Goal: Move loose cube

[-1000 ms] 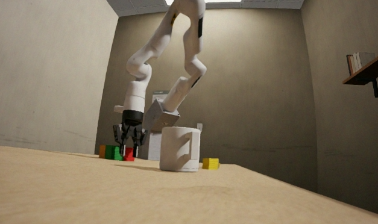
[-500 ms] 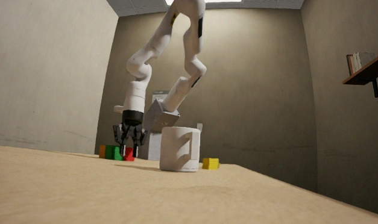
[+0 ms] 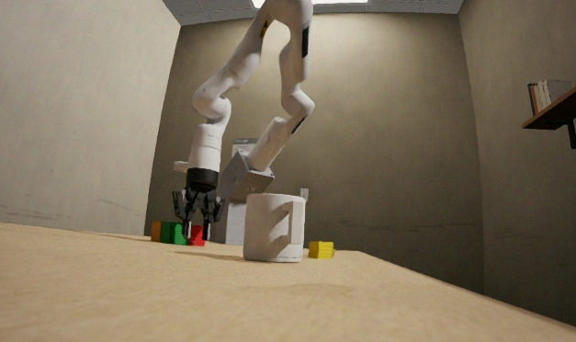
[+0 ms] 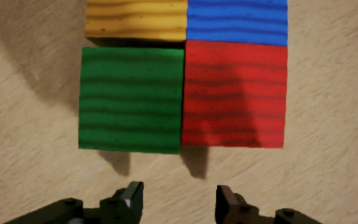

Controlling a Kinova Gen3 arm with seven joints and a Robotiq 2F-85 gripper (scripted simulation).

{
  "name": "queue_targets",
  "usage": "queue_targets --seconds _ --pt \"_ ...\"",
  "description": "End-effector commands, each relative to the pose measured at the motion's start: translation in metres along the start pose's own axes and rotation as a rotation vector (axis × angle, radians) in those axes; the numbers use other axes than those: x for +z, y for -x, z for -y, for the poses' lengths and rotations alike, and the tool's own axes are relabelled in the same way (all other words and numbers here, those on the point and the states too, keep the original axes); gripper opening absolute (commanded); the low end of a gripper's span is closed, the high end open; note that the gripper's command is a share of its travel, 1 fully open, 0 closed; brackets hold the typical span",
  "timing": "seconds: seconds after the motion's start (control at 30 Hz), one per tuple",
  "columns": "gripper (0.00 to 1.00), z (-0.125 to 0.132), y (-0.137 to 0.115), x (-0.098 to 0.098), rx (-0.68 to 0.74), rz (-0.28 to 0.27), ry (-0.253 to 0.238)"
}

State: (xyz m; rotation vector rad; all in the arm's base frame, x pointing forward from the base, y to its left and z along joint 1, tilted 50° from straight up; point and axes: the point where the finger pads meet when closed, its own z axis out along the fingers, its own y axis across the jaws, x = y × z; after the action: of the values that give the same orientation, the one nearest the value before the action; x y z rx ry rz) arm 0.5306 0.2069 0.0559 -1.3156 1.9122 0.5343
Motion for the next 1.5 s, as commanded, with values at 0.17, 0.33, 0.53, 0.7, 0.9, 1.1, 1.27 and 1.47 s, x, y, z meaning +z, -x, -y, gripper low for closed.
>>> queue_targets --seconds 0.17,0.33,0.53,0.7,0.9,1.1,1.27,1.47 --pt "0.53 0.0008 -0.0001 -0.0007 0.000 0.000 -0.002" --pt "0.53 0.0009 -0.0010 -0.0007 0.000 0.000 -0.002" --pt "0.53 0.0011 -0.0035 -0.0007 0.000 0.000 -0.002" --pt "0.53 0.0013 -0.0055 -0.0007 0.000 0.000 -0.002" --pt "0.53 0.0015 -0.0076 -0.0007 0.000 0.000 -0.002" --pt "0.53 0.0015 -0.0085 -0.0007 0.000 0.000 -0.002" --pt "0.53 0.0015 -0.0085 -0.0007 0.000 0.000 -0.002" --pt "0.53 0.0015 -0.0085 -0.0007 0.000 0.000 -0.002"
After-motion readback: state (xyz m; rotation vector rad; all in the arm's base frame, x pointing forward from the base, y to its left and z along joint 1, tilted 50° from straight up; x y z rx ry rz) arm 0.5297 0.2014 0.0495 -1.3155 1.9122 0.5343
